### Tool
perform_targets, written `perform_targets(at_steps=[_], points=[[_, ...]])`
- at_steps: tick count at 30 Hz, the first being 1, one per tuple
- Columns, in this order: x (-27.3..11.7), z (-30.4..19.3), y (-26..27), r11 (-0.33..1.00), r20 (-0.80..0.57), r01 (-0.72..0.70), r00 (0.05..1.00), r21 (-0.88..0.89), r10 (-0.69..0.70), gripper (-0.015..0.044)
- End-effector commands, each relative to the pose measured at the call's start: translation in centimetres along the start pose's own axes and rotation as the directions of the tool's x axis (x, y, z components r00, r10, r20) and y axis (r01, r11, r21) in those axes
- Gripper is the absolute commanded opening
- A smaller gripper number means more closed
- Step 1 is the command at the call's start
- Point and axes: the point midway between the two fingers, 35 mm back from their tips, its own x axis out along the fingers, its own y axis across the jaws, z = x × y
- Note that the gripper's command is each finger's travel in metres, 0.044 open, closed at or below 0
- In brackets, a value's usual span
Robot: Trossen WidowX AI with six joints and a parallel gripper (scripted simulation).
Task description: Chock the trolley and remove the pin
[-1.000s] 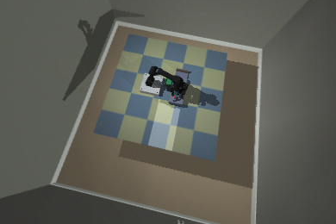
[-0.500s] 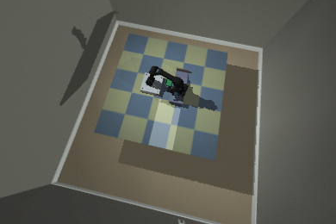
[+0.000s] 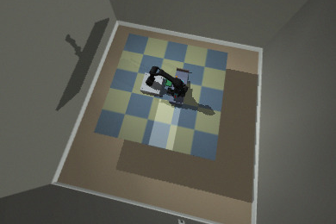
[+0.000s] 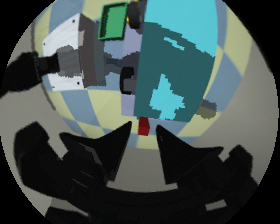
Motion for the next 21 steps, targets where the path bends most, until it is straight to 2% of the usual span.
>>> perform_targets(at_steps=[1, 14, 19, 21], points=[[0.7, 0.0, 0.1, 1.000, 0.001, -0.004, 1.000, -0.004, 0.004, 0.0190], [2.5, 0.1, 0.2, 1.000, 0.001, -0.004, 1.000, -0.004, 0.004, 0.0190], [2.1, 0.0, 0.1, 1.000, -0.002, -0.002, 1.000, 0.000, 0.002, 0.0059], [2.1, 0.0, 0.1, 1.000, -0.002, -0.002, 1.000, 0.000, 0.002, 0.0045]])
